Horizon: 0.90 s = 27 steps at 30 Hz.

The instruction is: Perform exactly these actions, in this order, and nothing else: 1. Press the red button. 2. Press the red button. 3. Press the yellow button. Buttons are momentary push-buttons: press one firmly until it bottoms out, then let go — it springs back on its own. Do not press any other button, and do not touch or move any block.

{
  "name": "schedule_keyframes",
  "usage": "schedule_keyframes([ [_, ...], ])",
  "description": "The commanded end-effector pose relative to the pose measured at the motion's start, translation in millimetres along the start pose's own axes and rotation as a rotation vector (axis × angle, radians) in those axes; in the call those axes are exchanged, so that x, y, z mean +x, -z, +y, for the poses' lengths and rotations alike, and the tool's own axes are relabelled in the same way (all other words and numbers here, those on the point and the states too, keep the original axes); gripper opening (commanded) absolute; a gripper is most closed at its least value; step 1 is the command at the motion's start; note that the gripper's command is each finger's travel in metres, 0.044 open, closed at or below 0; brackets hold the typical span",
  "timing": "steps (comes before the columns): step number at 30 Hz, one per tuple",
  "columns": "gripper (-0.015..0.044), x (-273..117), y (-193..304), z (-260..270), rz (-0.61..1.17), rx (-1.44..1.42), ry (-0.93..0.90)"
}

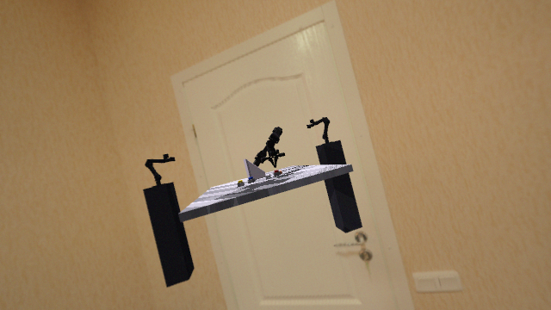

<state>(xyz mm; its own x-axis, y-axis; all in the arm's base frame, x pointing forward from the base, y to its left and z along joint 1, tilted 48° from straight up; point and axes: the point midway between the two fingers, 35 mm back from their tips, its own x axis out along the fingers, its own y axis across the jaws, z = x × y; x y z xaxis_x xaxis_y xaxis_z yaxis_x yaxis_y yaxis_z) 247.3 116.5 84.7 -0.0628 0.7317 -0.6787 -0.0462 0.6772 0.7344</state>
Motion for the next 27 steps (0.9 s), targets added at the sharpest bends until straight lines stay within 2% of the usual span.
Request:
schedule_keyframes([
  [1, 0.0020, 5.8, 1.0, -0.1, 0.003, 0.006, -0.004],
  [15, 0.0020, 28.2, 1.6, 0.5, 0.003, 0.006, -0.006],
  [27, 0.0020, 29.3, 1.7, 0.5, 0.003, 0.006, -0.007],
])
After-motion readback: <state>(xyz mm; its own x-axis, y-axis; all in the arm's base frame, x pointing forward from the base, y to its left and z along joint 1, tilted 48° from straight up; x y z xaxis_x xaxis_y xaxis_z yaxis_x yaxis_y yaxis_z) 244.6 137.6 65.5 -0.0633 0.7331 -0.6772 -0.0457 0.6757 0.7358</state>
